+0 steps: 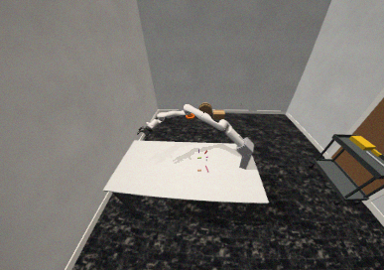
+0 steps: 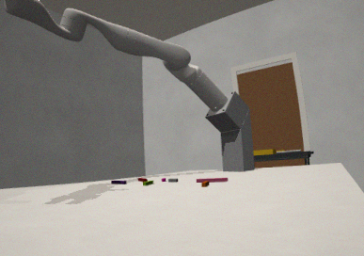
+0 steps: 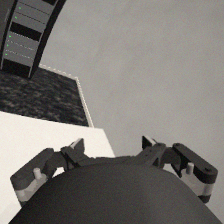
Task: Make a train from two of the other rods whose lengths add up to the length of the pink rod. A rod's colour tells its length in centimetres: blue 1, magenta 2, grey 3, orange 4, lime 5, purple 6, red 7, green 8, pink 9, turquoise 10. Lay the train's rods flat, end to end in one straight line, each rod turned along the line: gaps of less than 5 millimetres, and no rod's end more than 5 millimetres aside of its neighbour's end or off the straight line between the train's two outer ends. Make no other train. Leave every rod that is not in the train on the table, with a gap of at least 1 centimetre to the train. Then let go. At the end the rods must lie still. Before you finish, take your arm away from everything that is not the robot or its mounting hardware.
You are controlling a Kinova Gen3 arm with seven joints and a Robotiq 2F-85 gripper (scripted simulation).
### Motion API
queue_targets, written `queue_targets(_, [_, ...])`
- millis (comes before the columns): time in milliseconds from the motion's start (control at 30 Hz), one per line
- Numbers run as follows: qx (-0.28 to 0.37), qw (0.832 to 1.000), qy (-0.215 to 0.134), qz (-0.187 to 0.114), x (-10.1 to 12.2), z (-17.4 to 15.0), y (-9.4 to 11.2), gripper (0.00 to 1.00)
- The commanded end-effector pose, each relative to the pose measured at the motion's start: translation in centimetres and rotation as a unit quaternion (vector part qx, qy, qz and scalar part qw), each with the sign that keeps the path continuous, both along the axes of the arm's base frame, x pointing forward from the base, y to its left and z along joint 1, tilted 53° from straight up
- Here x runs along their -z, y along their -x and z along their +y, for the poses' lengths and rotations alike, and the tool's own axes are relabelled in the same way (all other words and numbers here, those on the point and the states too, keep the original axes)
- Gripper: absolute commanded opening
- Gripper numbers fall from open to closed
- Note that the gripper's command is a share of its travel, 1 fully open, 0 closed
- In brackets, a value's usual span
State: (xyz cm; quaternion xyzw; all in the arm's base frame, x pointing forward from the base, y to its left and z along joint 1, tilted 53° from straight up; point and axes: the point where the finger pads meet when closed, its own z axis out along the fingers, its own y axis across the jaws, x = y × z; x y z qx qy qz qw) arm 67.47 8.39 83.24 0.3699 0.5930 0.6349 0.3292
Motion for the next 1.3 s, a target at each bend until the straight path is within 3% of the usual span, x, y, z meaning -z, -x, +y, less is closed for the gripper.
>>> queue_targets(0, [0.000, 1.000, 0.000, -0.001, -0.1, 0.1, 0.1, 1.00])
queue_targets(800, [0.005, 1.000, 0.010, -0.005, 0.0, 0.0, 0.3, 1.00])
queue_targets(1100, [0.030, 0.998, 0.054, -0.022, 0.6, -0.5, 1.1, 1.00])
queue_targets(1267, [0.063, 0.990, 0.117, -0.040, 2.0, -1.0, 2.0, 1.00])
